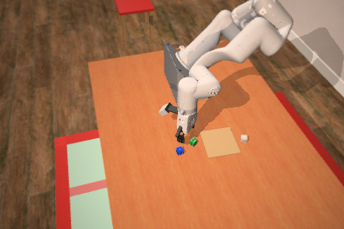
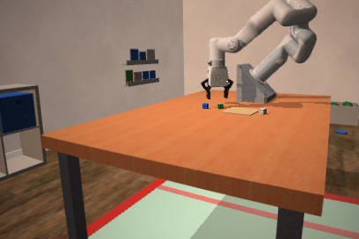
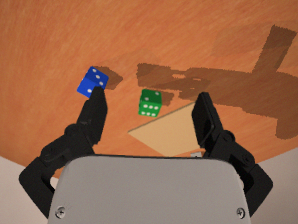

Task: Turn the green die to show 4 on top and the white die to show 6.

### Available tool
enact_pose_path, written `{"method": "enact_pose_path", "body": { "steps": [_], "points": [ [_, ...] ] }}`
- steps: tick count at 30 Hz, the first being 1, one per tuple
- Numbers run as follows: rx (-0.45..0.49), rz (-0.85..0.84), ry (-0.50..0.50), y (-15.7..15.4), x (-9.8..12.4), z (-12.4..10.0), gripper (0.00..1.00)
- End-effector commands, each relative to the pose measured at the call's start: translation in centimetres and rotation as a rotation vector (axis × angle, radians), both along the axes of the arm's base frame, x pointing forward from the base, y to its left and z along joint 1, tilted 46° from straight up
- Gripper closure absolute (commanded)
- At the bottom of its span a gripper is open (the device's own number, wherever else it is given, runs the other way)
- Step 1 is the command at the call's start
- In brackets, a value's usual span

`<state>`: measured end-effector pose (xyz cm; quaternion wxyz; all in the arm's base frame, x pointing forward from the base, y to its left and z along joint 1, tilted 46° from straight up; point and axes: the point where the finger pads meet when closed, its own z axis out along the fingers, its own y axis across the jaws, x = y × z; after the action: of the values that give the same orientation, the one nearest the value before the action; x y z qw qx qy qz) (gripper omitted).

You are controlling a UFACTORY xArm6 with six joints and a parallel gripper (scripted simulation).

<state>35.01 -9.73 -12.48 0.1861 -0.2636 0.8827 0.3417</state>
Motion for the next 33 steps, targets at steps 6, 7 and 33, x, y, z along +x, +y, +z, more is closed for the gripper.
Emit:
{"method": "enact_pose_path", "body": {
  "steps": [6,7,33],
  "points": [
    [-0.002,-0.001,-0.002,-0.1,0.1,0.1,0.00],
    [-0.002,-0.001,-0.002,-0.1,0.1,0.1,0.00],
    [-0.002,-0.001,-0.002,0.9,0.6,1.2,0.00]
  ]
}}
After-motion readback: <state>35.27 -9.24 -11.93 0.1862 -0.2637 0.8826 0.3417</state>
